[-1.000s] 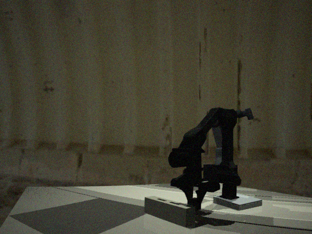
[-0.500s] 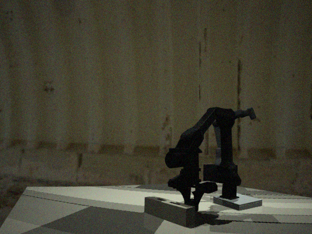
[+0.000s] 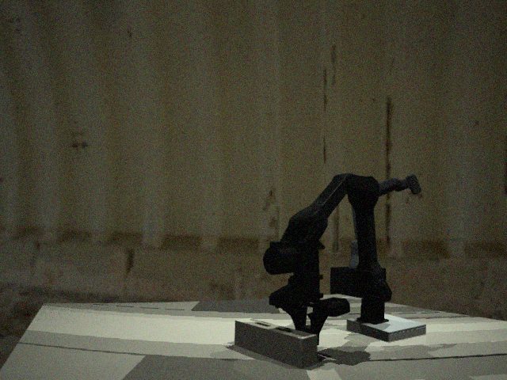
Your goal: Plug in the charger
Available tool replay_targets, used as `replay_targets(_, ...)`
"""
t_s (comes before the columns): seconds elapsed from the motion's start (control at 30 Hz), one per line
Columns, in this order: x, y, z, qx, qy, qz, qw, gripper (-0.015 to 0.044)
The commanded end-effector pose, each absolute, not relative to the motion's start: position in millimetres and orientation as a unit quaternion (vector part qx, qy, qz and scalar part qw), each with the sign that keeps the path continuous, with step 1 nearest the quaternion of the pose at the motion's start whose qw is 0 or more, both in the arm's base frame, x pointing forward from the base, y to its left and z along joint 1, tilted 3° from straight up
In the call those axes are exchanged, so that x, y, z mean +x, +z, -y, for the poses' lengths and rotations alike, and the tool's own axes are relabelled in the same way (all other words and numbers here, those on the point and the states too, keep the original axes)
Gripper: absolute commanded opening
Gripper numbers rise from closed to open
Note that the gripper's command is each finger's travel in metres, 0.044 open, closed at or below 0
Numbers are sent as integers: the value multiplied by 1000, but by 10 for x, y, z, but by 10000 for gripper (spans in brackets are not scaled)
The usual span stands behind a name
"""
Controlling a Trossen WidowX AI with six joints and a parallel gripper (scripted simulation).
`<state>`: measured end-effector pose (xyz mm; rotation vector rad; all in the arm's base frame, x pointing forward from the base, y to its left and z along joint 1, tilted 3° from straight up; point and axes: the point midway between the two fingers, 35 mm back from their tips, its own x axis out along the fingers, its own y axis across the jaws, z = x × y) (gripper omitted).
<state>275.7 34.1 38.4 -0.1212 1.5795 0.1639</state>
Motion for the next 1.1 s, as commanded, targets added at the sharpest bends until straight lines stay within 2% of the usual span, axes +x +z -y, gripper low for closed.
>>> replay_targets(0.0,2807,372,-374,-48,70,-711,698,0)
replay_targets(1.07,2861,373,-403,-46,69,-711,698,0)
